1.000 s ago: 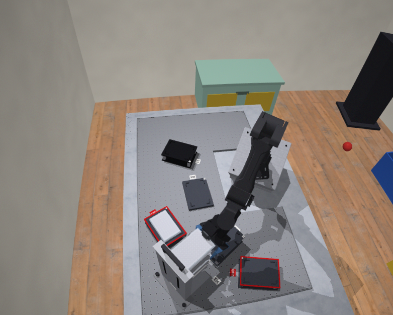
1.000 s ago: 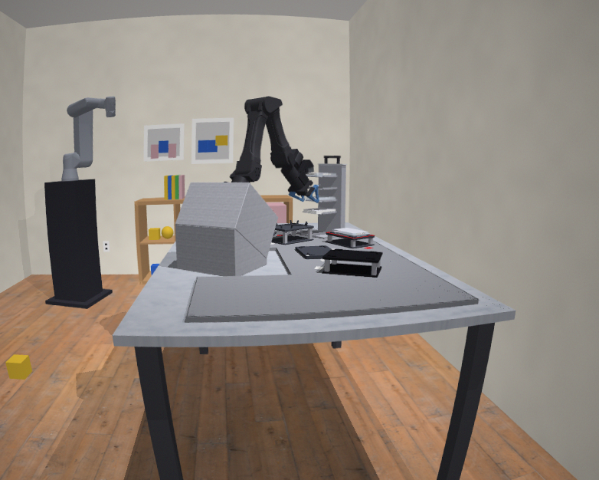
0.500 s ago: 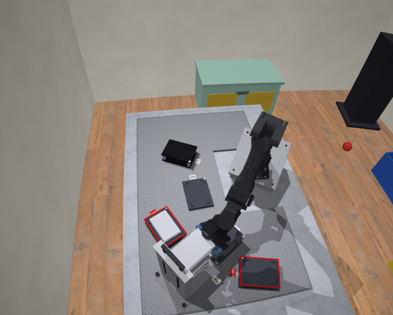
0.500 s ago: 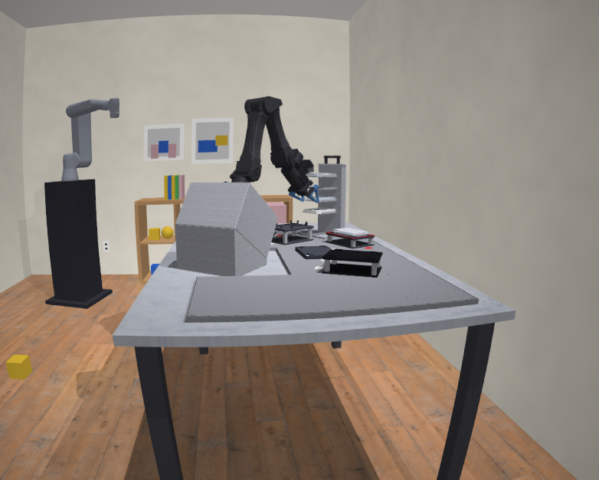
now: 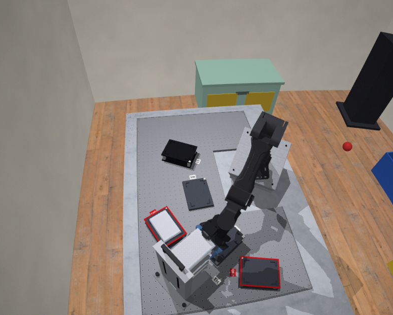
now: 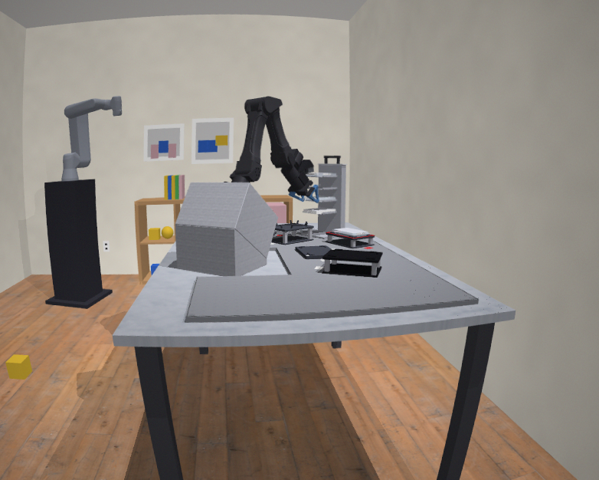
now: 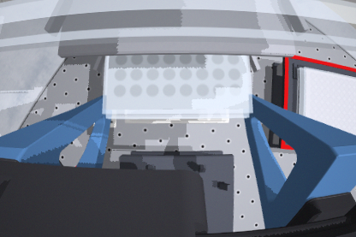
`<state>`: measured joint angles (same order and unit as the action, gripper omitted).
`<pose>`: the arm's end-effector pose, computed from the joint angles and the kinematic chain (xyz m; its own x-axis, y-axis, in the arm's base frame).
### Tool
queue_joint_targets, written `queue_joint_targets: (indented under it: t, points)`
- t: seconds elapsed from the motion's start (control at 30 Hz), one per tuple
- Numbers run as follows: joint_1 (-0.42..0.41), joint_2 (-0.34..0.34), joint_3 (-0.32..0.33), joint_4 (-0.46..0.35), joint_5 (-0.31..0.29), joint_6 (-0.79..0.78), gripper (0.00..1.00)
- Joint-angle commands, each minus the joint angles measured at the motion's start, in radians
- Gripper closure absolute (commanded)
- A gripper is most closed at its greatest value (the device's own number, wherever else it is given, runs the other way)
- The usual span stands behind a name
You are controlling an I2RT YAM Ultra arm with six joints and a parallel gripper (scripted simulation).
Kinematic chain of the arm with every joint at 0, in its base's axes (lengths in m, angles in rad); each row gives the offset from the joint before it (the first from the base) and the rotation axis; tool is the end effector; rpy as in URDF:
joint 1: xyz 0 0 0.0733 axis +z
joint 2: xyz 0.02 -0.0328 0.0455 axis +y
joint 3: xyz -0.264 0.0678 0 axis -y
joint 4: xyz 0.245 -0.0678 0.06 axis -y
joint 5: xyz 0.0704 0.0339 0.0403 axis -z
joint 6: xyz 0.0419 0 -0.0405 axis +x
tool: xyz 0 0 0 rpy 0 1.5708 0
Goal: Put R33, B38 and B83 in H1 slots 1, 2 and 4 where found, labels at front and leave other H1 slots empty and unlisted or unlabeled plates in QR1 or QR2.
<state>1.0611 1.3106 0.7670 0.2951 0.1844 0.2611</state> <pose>0.1526 0.2595 0.2709 -0.3151 -0.0436 -0.9481 -0.7143 0.6687 0.2066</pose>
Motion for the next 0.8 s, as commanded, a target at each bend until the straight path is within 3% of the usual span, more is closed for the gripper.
queue_joint_targets:
  t: [0.0, 0.17, 0.23, 0.77]
  points:
    - [-0.013, -0.033, 0.035, -0.017, -0.004, -0.004, 0.14]
    - [-0.008, -0.036, 0.03, -0.015, 0.0, -0.003, 0.14]
    - [0.005, -0.04, -0.02, -0.012, 0.008, -0.001, 0.14]
    - [0.035, -0.095, -0.095, 0.033, 0.032, 0.011, 0.14]
